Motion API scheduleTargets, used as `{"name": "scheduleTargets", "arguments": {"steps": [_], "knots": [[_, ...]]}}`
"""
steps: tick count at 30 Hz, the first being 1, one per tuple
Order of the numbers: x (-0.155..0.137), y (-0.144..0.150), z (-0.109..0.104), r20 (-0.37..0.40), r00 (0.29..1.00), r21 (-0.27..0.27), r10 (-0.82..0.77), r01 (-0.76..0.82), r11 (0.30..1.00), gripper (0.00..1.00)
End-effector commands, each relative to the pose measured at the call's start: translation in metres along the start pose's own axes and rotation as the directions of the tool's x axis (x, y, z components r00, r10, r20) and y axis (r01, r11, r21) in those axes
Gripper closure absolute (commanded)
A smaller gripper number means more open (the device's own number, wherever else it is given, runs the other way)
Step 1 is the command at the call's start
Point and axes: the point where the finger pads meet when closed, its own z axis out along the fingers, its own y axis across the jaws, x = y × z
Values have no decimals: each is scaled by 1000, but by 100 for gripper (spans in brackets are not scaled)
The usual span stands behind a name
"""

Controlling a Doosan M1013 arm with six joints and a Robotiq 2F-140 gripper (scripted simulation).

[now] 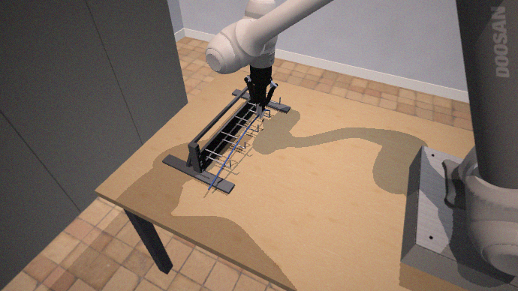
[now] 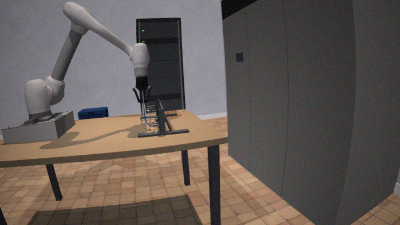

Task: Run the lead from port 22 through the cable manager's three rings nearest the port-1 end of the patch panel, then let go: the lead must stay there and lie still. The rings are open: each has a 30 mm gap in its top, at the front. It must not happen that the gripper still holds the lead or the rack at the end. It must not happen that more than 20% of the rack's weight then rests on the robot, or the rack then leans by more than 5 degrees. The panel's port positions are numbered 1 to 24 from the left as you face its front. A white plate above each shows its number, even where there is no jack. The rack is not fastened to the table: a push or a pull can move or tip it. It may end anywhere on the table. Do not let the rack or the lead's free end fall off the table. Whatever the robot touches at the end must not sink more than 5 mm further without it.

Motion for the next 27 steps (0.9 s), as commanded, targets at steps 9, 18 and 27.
{"name": "scheduleTargets", "arguments": {"steps": [9,18,27], "knots": [[0,0,11,0,1000,1,0,0,1000,100],[0,0,21,0,1000,1,0,0,1000,100],[0,0,27,0,1000,1,0,0,1000,100]]}}
